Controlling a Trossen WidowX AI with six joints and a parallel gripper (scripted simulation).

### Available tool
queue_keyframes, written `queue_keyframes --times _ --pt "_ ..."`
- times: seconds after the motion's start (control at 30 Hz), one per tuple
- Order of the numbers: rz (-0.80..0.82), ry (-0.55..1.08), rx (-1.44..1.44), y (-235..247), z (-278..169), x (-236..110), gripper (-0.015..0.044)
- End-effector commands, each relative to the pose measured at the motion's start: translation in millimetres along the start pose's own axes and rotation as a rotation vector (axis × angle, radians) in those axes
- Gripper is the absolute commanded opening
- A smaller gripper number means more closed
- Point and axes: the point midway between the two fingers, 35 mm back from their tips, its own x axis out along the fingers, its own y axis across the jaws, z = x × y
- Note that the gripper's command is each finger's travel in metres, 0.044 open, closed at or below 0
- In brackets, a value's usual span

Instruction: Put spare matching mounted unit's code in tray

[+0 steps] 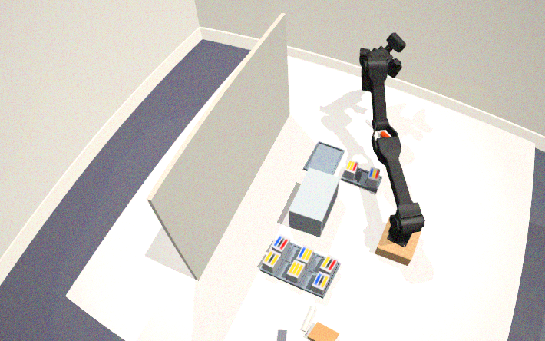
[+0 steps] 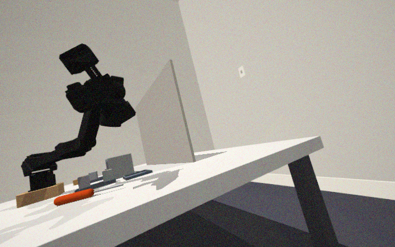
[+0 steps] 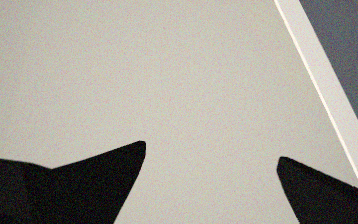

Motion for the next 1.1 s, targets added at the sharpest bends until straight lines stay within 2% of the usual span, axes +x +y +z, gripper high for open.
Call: queue_keyframes --times 0.0,0.2,0.3,0.7,0.87,1.07 --pt "0.000 0.000 0.000 0.0 0.0 0.0 0.0426" --pt "0.000 0.004 0.002 1.3 -0.3 0.1 0.0440" --pt "0.016 0.054 0.039 23.5 -3.7 1.0 0.0440" --pt "0.319 0.203 0.435 211.1 29.1 -0.5 0.0440" --pt "0.473 0.272 0.580 290.1 53.2 -21.0 0.0440" --pt "0.683 0.380 0.733 382.6 89.8 -64.8 0.0440"
